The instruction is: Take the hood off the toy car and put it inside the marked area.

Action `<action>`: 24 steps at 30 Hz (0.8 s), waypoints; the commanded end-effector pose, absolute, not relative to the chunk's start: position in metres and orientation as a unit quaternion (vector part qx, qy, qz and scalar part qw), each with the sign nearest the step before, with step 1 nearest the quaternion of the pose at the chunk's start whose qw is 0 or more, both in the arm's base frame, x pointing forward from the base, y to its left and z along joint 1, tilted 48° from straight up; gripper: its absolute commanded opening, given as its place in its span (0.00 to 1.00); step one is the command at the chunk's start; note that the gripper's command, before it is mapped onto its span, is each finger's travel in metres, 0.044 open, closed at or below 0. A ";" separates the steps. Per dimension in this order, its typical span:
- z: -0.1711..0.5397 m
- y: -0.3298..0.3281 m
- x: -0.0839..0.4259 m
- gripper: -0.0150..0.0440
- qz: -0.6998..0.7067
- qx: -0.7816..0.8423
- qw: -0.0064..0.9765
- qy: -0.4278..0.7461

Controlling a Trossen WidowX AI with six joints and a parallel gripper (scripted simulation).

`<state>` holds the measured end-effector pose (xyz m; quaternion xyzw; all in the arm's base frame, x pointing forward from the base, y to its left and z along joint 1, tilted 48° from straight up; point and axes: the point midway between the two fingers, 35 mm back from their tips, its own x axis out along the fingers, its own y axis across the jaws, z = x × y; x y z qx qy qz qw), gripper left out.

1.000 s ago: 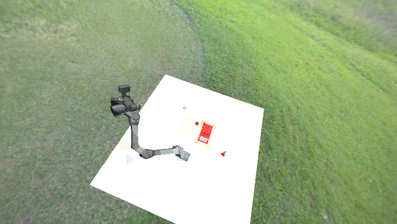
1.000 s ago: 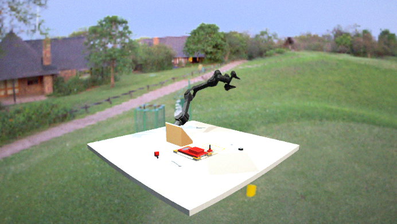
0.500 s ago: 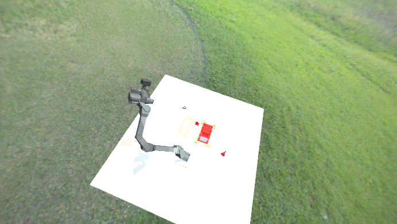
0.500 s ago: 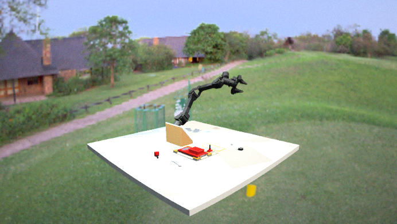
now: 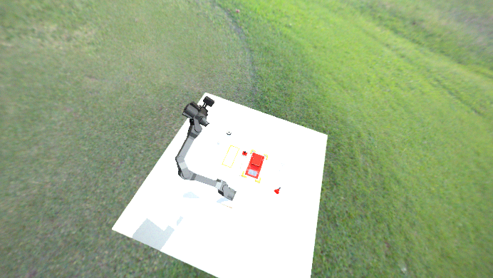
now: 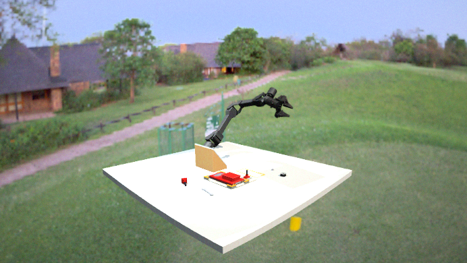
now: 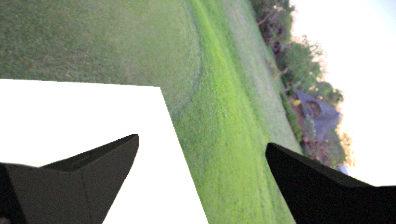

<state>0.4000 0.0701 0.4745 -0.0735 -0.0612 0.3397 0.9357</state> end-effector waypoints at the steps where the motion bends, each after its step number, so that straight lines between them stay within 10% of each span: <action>1: 0.432 0.058 0.425 1.00 0.328 -0.056 0.943 -0.001; 24: 0.173 -0.010 0.473 1.00 0.296 0.052 0.888 0.348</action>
